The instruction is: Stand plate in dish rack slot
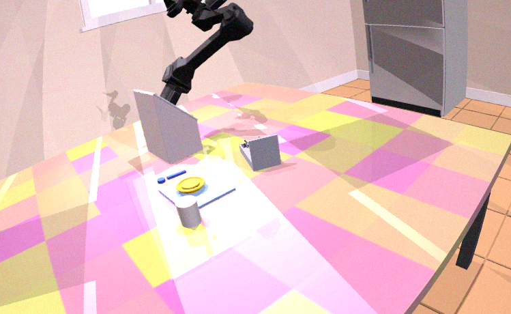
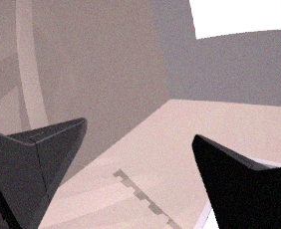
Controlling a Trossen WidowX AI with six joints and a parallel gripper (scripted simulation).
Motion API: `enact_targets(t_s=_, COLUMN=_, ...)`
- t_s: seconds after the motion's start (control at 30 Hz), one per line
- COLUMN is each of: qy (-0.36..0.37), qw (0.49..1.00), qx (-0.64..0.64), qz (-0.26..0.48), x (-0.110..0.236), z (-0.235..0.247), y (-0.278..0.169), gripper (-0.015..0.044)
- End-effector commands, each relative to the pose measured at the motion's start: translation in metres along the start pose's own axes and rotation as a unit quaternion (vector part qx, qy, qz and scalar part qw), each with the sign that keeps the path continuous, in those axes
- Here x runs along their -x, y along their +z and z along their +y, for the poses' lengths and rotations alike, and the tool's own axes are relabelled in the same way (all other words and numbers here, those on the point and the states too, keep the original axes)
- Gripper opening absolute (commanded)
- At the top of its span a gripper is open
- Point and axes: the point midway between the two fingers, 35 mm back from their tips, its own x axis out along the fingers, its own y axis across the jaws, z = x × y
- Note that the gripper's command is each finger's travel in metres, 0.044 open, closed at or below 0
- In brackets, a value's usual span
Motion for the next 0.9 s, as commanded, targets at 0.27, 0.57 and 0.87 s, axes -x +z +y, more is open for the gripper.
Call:
enact_targets(t_s=0.27, qy=-0.063, qw=0.992, qx=-0.044, qz=0.098, x=0.03, z=-0.026, y=-0.043, gripper=0.04)
enact_targets(t_s=0.57, qy=-0.146, qw=0.962, qx=-0.093, qz=0.211, x=0.085, z=-0.051, y=-0.087, gripper=0.04)
enact_targets(t_s=0.87, qy=-0.234, qw=0.909, qx=-0.135, qz=0.317, x=0.155, z=-0.066, y=-0.117, gripper=0.04)
